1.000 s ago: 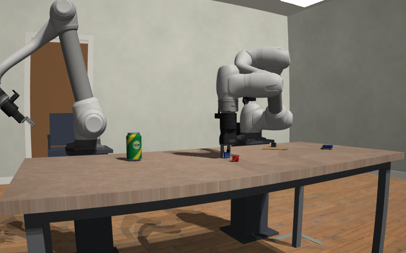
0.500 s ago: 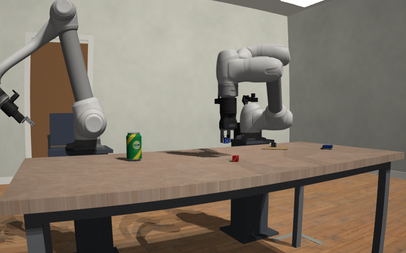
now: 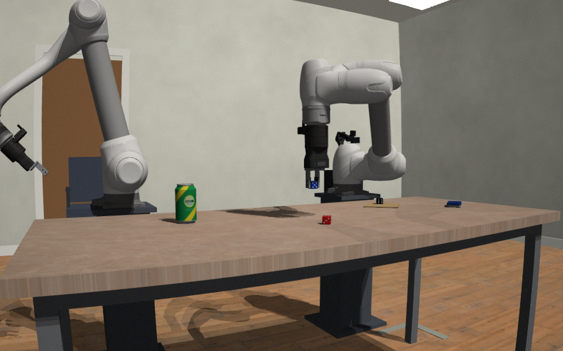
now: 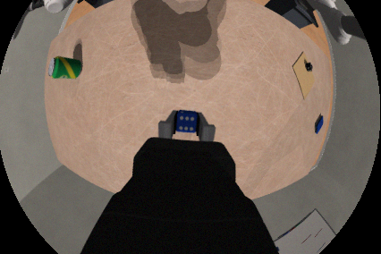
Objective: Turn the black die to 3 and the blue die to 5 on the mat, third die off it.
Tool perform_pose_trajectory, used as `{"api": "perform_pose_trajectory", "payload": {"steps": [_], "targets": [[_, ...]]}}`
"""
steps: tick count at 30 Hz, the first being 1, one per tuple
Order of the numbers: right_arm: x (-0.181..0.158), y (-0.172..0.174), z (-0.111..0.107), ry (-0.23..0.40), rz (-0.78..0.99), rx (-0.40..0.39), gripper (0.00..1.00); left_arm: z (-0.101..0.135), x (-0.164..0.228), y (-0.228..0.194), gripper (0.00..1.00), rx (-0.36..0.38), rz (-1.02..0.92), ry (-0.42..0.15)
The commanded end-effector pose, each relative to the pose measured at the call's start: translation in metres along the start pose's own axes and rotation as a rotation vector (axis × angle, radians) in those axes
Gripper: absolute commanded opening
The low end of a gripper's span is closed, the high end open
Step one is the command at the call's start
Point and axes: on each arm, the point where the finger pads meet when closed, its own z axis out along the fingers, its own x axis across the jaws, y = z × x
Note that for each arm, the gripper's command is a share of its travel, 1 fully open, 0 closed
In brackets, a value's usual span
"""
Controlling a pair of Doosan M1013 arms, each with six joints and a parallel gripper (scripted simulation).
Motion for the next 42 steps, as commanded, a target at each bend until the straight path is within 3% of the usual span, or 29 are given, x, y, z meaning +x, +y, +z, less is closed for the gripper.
{"api": "perform_pose_trajectory", "payload": {"steps": [1,9,17,20,23,28,29,30,31,32,35,37,42], "targets": [[0.000,0.000,0.000,0.000,0.000,-0.001,1.00,-0.002,0.000,0.000,0.49,-0.002,0.000,-0.001],[0.000,0.000,0.000,0.000,0.000,-0.001,1.00,0.011,-0.002,0.007,0.49,-0.002,0.198,-0.001],[0.000,0.000,0.000,0.000,0.000,-0.001,1.00,0.011,-0.002,0.007,0.49,-0.038,0.201,-0.005],[0.000,0.000,0.000,0.000,0.000,-0.001,1.00,0.009,-0.003,0.007,0.49,-0.127,0.207,-0.018],[0.000,0.000,0.000,0.000,0.000,-0.001,1.00,0.012,-0.001,0.006,0.49,-0.269,0.198,-0.026],[0.000,0.000,0.000,0.000,0.000,-0.001,1.00,0.013,0.000,0.005,0.49,-0.426,0.195,-0.041],[0.000,0.000,0.000,0.000,0.000,-0.001,1.00,0.013,0.000,0.005,0.49,-0.430,0.196,-0.041],[0.000,0.000,0.000,0.000,0.000,-0.001,1.00,0.013,0.000,0.005,0.49,-0.491,0.193,-0.045],[0.000,0.000,0.000,0.000,0.000,-0.001,1.00,0.013,0.000,0.005,0.49,-0.498,0.193,-0.046],[0.000,0.000,0.000,0.000,0.000,-0.001,1.00,0.013,0.000,0.005,0.49,-0.551,0.193,-0.053],[0.000,0.000,0.000,0.000,0.000,-0.001,1.00,0.013,0.000,0.004,0.49,-0.561,0.194,-0.054],[0.000,0.000,0.000,0.000,0.000,-0.001,1.00,0.013,0.000,0.004,0.49,-0.666,0.193,-0.067],[0.000,0.000,0.000,0.000,0.000,-0.001,1.00,0.013,-0.001,0.003,0.49,-0.793,0.190,-0.081]]}}
